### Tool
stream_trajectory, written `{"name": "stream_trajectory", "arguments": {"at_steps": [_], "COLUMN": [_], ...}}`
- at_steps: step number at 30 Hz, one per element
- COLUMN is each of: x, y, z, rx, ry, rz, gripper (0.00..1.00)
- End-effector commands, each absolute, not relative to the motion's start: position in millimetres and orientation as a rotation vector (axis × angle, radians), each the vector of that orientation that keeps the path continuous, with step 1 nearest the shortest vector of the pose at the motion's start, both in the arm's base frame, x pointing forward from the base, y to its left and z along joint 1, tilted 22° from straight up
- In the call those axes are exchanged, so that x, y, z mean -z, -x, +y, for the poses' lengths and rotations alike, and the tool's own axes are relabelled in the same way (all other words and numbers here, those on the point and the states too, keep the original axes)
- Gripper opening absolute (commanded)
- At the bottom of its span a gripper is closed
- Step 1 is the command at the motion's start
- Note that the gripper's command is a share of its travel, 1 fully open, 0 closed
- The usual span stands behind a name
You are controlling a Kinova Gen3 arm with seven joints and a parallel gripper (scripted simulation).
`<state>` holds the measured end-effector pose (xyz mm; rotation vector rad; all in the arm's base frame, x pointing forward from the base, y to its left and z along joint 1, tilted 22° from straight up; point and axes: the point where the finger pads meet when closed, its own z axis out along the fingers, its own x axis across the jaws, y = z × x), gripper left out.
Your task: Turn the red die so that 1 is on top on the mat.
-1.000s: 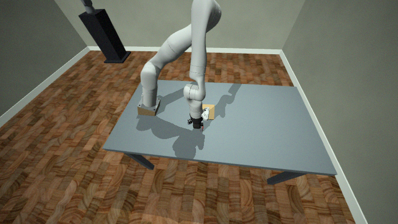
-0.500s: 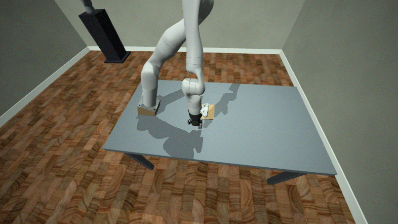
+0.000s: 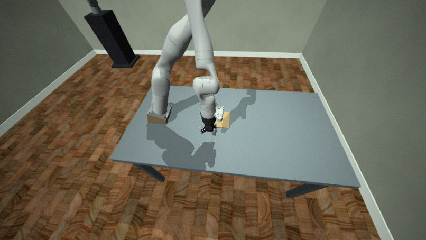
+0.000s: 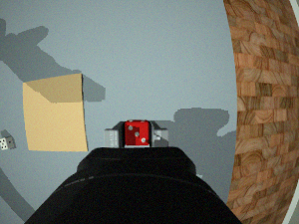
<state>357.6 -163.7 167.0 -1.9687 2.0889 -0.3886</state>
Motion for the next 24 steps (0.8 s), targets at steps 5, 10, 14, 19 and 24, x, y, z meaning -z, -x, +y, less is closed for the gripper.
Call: {"name": "stream_trajectory", "arguments": {"at_steps": [5, 10, 14, 19, 24], "x": [-179.5, -182.0, -182.2, -182.2, -182.2], "y": [-360.4, -359.4, -359.3, -359.3, -359.3], "z": [-158.0, -157.9, -157.9, -157.9, -157.9], "rx": [0.393, 0.393, 0.393, 0.393, 0.393], "ry": [1.967, 1.967, 1.967, 1.967, 1.967], "rz": [2.066, 2.066, 2.066, 2.066, 2.066], "gripper": [0.49, 0.49, 0.49, 0.49, 0.49]}}
